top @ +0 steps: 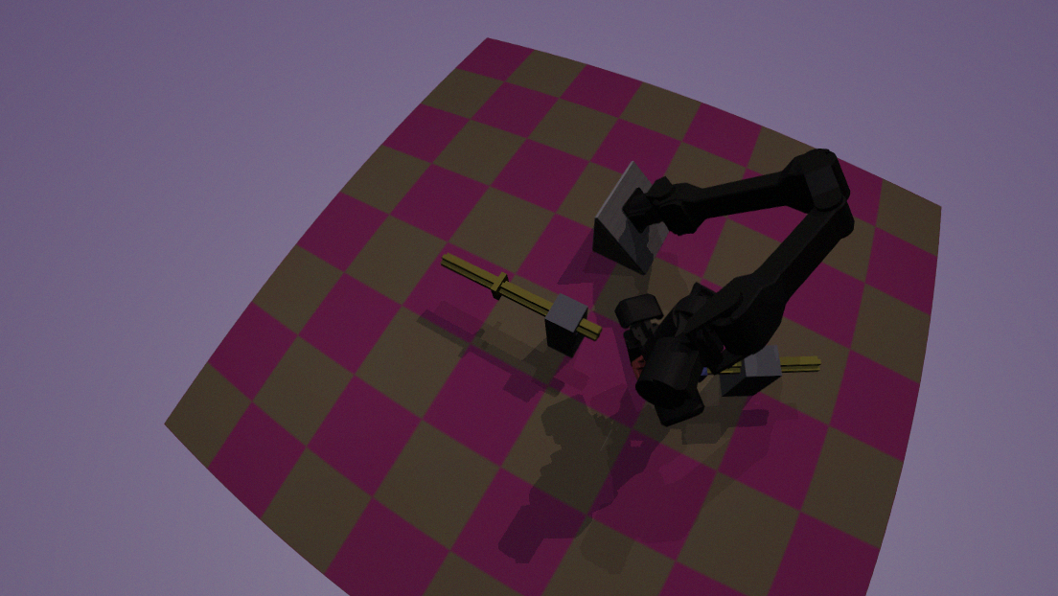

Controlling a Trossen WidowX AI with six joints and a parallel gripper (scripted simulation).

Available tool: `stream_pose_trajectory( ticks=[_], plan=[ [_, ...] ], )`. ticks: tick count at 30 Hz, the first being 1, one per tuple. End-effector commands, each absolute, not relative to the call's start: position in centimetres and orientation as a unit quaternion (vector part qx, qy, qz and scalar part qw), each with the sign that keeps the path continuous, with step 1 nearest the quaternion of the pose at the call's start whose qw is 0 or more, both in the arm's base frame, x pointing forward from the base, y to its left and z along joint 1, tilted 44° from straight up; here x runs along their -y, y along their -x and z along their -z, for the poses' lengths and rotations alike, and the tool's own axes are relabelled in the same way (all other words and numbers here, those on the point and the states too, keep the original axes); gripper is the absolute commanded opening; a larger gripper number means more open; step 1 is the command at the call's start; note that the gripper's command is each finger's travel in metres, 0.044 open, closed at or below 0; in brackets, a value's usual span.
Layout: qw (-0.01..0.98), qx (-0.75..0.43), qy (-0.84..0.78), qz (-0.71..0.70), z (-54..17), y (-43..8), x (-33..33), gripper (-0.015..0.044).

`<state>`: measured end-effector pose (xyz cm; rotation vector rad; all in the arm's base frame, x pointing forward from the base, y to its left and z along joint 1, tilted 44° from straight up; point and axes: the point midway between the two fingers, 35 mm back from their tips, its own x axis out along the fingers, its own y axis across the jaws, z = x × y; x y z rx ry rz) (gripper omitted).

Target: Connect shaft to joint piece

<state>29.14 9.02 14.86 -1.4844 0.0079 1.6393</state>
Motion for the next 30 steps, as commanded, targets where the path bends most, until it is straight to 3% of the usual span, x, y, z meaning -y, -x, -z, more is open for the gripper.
stream_pose_trajectory(
  ticks=[1,3,9,30],
  plan=[
    [0.448,-0.003,0.600,-0.663,-14.9,-29.1,-9.0,0.0147],
    [0.448,-0.003,0.600,-0.663,-14.9,-29.1,-9.0,0.0147],
    [0.448,-0.003,0.600,-0.663,-14.9,-29.1,-9.0,0.0000],
    [0.496,-0.035,0.487,-0.718,-13.7,-28.9,-8.9,0.0000]
  ],
)
